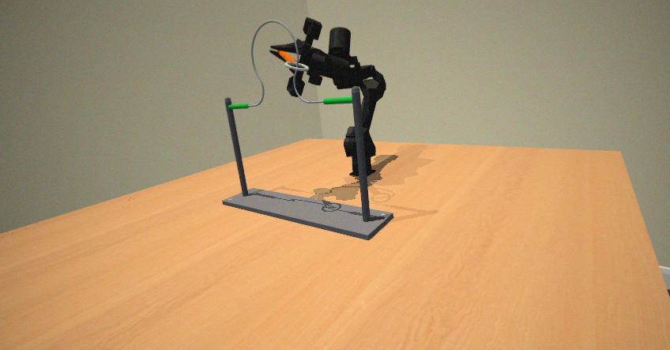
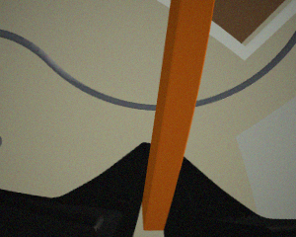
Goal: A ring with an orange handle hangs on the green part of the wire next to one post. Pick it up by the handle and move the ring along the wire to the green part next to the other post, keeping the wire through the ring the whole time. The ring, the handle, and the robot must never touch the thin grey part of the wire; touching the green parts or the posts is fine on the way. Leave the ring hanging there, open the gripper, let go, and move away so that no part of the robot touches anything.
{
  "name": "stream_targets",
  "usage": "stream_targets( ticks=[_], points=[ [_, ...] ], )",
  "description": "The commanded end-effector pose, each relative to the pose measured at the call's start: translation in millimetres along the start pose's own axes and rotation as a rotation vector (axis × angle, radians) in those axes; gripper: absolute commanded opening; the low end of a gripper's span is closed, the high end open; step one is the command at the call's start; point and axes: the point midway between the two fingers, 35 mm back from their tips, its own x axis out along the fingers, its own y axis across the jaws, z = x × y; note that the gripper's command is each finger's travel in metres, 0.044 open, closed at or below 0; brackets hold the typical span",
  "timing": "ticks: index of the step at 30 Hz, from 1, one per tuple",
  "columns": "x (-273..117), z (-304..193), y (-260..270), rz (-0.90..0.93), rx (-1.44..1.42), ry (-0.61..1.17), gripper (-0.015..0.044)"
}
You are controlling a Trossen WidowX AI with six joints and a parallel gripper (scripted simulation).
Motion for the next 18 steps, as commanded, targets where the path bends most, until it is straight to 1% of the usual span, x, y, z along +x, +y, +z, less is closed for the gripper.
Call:
stream_targets(
  ticks=[1,9,18],
  points=[
    [0,1,4,-0.013,-0.029,-0.005,-0.0150],
    [-1,0,11,-0.009,-0.023,-0.004,-0.0150],
    [-3,-1,30,0.039,0.053,0.006,-0.0150]
  ],
)
